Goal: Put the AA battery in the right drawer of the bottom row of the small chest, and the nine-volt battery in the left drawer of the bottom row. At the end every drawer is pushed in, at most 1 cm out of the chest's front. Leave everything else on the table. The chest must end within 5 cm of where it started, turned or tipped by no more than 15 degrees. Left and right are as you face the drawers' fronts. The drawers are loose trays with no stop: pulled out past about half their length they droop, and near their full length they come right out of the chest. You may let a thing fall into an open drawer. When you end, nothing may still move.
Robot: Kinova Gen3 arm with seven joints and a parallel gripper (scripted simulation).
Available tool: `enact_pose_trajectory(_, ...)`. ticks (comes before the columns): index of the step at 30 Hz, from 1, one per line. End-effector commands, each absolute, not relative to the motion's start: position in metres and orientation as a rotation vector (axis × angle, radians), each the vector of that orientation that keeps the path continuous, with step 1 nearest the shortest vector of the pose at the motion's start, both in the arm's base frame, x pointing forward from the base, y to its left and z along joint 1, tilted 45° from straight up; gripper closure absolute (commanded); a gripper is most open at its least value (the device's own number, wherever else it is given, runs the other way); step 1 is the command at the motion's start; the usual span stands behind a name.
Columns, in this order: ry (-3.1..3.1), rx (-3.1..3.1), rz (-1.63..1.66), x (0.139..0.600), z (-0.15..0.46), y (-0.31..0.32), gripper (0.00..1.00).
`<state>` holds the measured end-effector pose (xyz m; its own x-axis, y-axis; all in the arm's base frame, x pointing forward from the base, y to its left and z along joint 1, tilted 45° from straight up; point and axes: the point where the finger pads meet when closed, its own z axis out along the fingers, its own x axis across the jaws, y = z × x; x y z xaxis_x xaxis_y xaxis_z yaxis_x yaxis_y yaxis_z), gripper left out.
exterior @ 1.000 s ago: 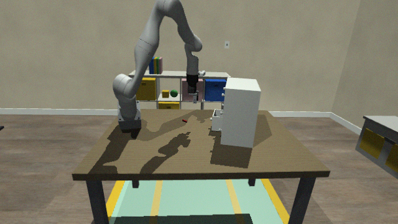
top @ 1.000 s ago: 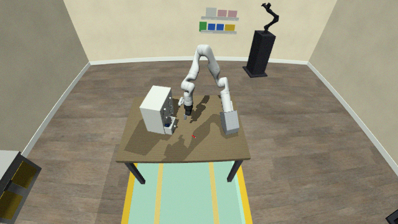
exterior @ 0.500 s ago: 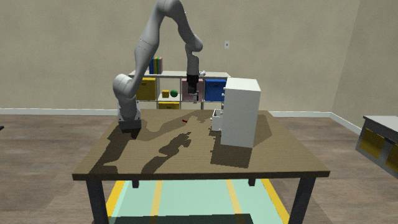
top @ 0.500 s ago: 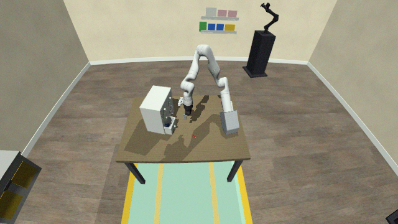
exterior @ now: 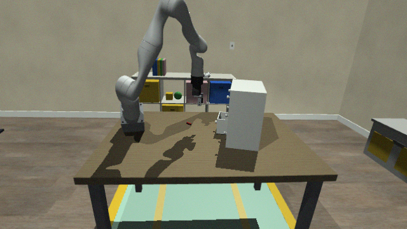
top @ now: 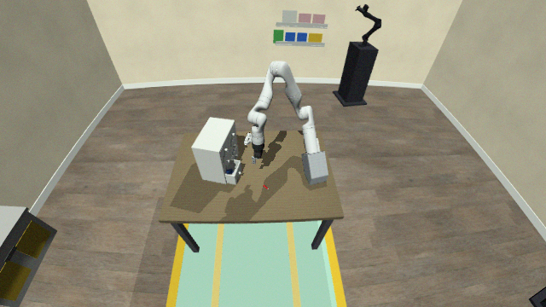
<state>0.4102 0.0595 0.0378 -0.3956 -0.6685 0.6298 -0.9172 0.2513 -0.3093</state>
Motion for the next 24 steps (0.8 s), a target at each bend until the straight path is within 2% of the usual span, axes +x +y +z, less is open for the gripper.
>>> enact_pose_trajectory(1,-2.159,1.454,0.923,0.4105,0.0380,0.0604,0.00)
enact_pose_trajectory(24,-2.034,1.565,0.877,0.4085,0.0338,0.0637,0.00)
